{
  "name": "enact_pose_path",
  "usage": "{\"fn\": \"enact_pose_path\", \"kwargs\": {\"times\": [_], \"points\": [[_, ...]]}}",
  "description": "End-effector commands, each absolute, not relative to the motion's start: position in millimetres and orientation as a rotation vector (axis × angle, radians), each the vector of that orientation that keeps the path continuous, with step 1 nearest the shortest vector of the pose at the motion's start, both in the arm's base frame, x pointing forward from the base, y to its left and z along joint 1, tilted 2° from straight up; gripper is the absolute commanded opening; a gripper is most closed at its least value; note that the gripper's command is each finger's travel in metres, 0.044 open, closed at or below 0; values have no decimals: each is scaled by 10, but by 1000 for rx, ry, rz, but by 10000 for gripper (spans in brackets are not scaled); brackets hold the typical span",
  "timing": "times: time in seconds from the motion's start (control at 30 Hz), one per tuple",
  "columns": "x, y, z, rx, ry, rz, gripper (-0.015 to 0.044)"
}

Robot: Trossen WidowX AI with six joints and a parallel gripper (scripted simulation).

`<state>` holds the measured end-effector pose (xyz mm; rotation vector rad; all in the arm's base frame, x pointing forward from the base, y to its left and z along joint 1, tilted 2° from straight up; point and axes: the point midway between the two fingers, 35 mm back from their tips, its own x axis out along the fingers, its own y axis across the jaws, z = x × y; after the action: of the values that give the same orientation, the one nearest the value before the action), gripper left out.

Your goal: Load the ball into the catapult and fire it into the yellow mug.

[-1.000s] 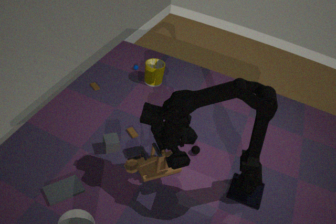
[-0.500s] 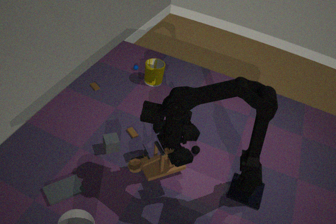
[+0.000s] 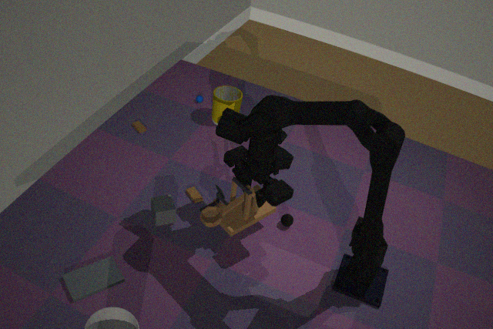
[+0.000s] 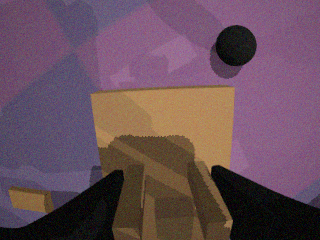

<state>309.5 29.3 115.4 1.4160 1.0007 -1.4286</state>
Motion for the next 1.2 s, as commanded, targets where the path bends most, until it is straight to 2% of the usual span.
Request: {"fn": "enact_pose_path", "kwargs": {"times": [0.0,0.47,1.17], "points": [[3265,-174,1268,1328,1063,-1304,0],[3276,-1756,1329,990,1246,-1013,0],[3327,-1791,1181,983,1249,-1007,0]]}}
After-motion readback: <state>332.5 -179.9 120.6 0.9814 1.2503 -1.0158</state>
